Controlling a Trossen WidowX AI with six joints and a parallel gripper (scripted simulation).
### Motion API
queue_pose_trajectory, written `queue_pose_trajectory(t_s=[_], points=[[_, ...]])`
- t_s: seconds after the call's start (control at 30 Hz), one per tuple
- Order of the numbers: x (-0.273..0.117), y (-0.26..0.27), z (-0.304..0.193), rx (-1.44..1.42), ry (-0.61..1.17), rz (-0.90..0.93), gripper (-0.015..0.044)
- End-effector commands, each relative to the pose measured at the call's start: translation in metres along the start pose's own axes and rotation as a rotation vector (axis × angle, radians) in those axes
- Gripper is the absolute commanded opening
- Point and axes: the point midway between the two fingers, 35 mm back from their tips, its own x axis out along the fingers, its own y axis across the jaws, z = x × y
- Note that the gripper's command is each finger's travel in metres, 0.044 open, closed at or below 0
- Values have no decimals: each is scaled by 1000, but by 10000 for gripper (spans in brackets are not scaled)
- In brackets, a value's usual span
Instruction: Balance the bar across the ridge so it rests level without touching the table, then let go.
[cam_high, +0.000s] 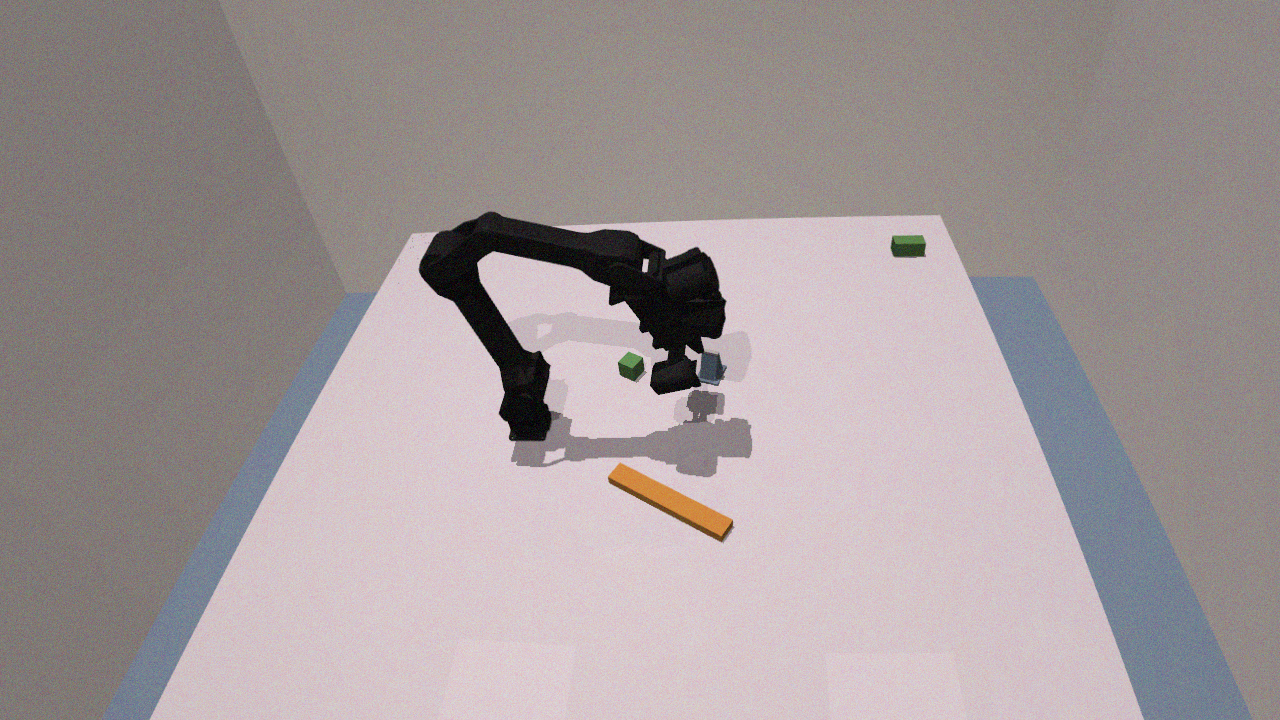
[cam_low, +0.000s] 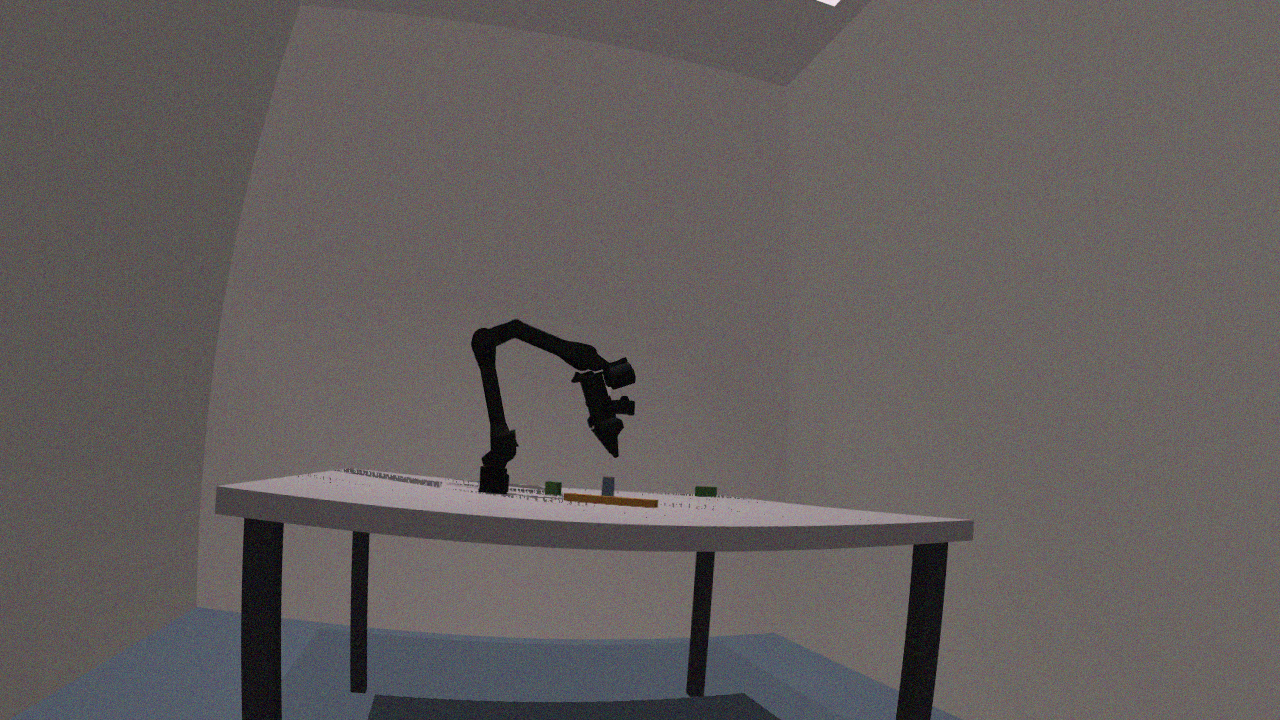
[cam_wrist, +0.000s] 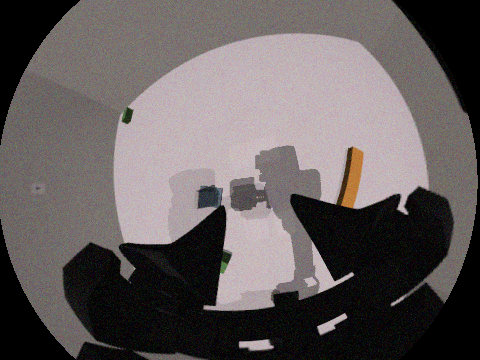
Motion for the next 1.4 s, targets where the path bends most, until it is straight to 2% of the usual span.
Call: queue_pose_trajectory(t_s=[0.0,0.9,1.23,1.37], points=[[1,-17,0,33,27,-38,315],[-7,-140,-32,343,253,-235,315],[-14,-169,-49,433,332,-261,315],[-4,-171,-53,433,332,-261,315]])
